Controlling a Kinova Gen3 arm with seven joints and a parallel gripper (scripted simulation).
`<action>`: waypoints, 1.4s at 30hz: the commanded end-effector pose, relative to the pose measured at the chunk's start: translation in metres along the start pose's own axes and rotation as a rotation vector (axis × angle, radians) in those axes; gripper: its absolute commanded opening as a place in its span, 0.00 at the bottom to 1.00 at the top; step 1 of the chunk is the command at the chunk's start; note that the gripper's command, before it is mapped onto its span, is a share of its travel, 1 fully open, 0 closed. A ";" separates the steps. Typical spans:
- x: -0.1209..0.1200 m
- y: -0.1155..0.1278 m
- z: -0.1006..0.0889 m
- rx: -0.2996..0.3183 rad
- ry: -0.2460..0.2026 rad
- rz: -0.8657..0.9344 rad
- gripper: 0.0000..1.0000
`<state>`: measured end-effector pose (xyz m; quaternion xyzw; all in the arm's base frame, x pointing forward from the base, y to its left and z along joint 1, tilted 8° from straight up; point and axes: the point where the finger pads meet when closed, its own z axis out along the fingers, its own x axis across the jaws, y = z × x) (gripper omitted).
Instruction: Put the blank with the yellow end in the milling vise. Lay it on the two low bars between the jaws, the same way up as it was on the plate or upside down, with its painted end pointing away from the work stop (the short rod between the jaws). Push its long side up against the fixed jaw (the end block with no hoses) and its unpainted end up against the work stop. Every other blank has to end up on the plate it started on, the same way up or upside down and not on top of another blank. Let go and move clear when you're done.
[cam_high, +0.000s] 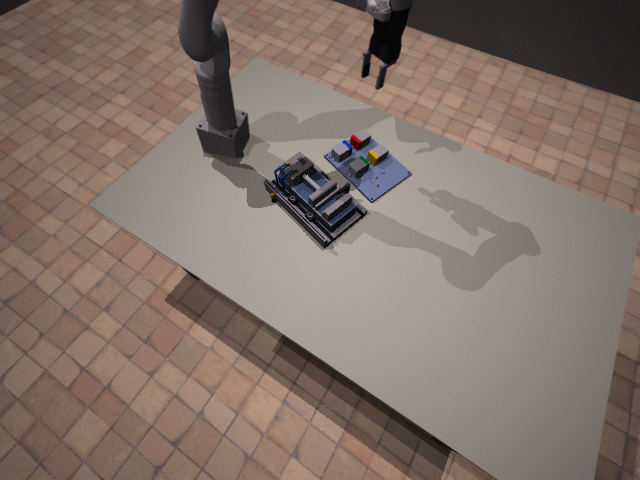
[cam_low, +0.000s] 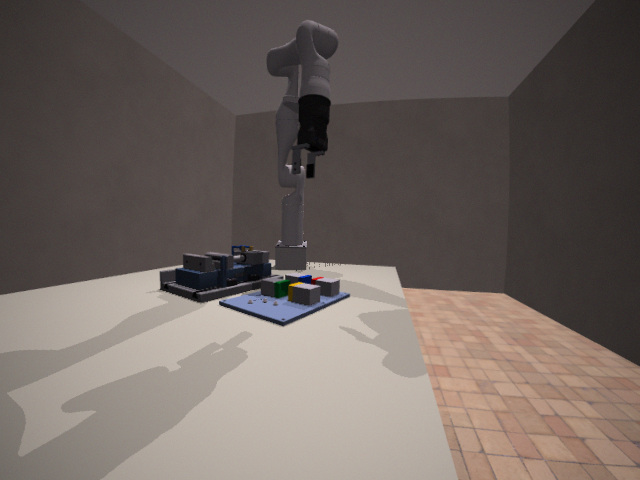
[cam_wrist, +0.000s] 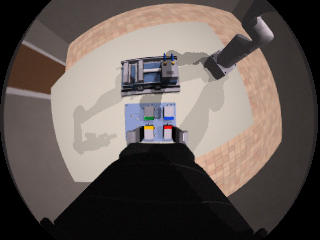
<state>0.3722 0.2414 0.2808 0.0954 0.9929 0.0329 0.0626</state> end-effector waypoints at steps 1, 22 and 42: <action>-0.001 -0.001 -0.001 -0.003 -0.002 0.000 1.00; -0.004 0.065 -0.004 -0.010 -0.008 0.002 1.00; -0.002 0.092 -0.003 -0.010 -0.004 -0.002 1.00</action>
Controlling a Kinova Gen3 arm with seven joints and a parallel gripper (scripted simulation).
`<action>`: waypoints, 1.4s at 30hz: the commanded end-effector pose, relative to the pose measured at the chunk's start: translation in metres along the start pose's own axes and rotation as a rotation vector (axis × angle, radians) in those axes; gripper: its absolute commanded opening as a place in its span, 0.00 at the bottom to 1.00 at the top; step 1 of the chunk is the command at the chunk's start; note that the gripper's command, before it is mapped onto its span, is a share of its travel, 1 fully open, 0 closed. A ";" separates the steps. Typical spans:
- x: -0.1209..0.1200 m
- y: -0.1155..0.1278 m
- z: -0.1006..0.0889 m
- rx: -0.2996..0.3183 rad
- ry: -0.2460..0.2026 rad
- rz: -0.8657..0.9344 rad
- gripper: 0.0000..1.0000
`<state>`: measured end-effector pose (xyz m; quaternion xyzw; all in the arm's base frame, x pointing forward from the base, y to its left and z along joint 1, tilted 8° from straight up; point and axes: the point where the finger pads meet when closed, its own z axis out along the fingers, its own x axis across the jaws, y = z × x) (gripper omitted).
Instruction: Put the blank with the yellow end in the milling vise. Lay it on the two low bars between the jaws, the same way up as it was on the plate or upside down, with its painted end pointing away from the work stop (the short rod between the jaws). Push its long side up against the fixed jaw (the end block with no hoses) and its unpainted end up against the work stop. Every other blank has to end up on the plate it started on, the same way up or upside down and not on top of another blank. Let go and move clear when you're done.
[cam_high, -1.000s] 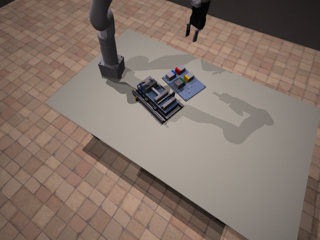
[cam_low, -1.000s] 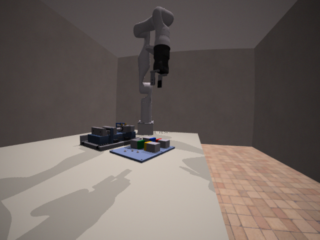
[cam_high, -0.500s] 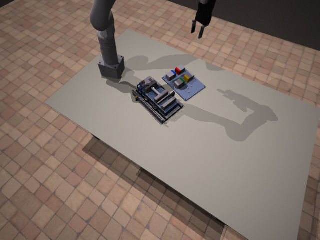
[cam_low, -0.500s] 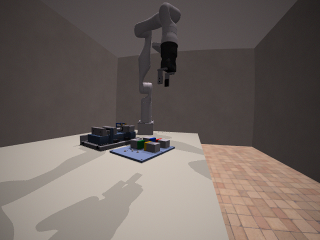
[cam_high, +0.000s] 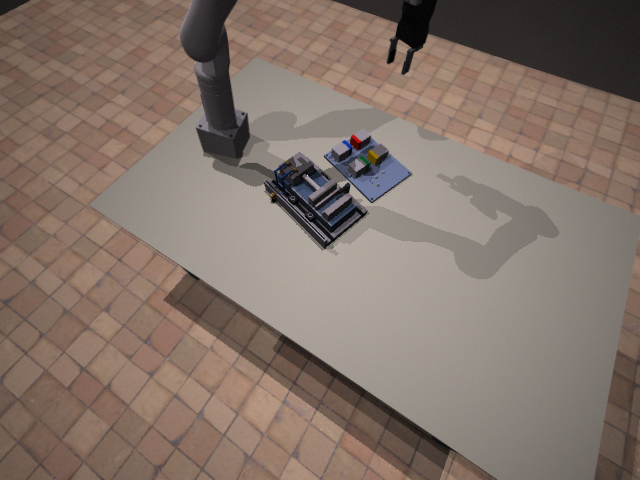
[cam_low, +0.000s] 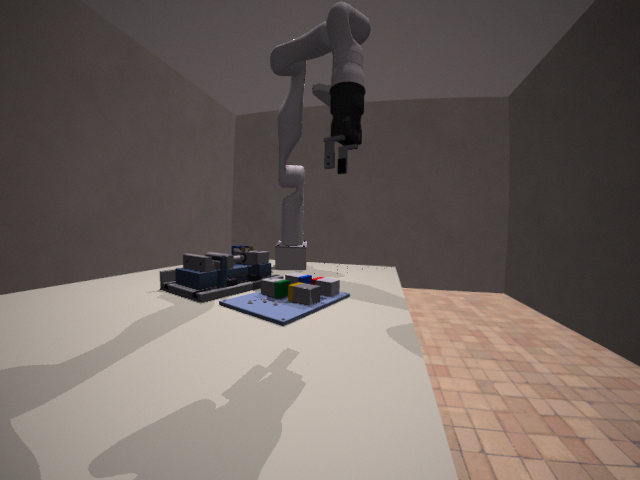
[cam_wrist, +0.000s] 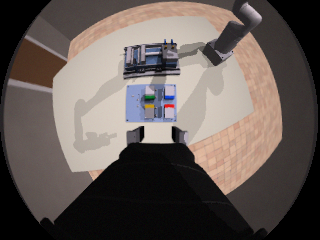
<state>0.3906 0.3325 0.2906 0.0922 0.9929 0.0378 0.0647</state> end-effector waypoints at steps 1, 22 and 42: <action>0.000 -0.002 0.000 0.001 -0.001 0.004 1.00; 0.000 -0.009 0.002 0.007 0.001 0.004 1.00; 0.000 -0.013 0.001 0.007 0.001 0.005 1.00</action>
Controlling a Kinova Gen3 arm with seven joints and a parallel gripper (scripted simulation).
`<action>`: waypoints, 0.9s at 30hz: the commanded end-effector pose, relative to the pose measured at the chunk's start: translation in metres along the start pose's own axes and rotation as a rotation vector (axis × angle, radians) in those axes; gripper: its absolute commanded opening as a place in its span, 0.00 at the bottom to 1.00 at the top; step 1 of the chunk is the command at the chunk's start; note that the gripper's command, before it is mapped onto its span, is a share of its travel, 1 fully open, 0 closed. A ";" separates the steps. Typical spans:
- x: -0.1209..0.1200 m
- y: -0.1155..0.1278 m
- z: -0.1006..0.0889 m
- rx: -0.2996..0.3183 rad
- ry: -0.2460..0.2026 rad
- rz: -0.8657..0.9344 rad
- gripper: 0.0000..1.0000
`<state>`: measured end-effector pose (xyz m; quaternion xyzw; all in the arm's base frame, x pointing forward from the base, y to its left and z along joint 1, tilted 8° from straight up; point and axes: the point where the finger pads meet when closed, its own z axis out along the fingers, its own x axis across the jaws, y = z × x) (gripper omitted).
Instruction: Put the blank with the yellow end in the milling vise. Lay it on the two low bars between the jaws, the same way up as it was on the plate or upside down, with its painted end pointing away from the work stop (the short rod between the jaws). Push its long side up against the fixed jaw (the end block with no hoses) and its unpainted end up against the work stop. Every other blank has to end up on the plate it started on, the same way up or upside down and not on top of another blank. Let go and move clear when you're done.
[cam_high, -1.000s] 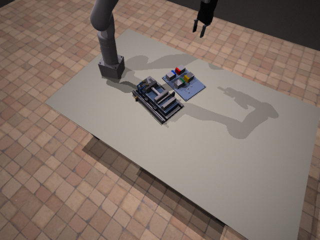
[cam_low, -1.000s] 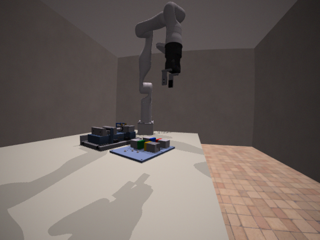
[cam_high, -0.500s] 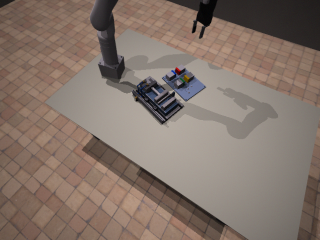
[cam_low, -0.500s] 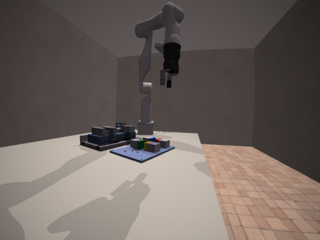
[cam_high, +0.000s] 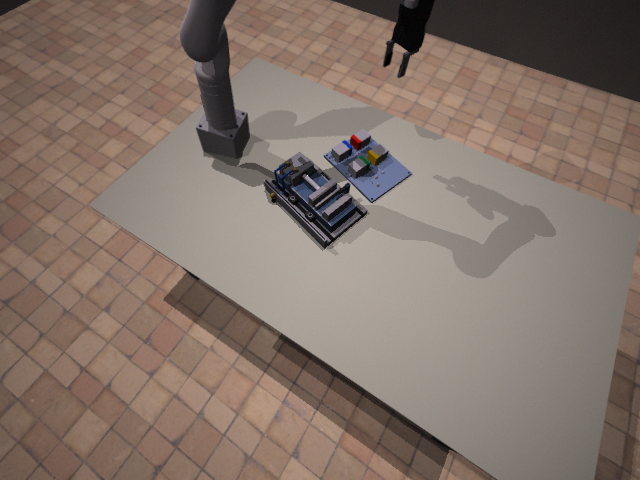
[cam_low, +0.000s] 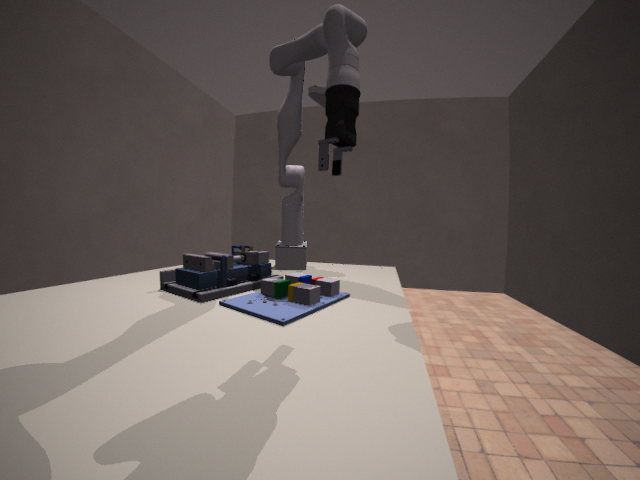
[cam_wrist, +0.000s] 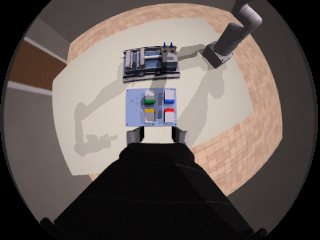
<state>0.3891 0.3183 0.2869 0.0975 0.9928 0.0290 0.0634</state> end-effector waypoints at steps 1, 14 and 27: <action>0.000 0.001 -0.002 -0.011 0.000 -0.004 1.00; 0.000 0.000 -0.001 -0.002 -0.002 0.001 1.00; 0.000 0.000 -0.001 -0.002 -0.002 0.001 1.00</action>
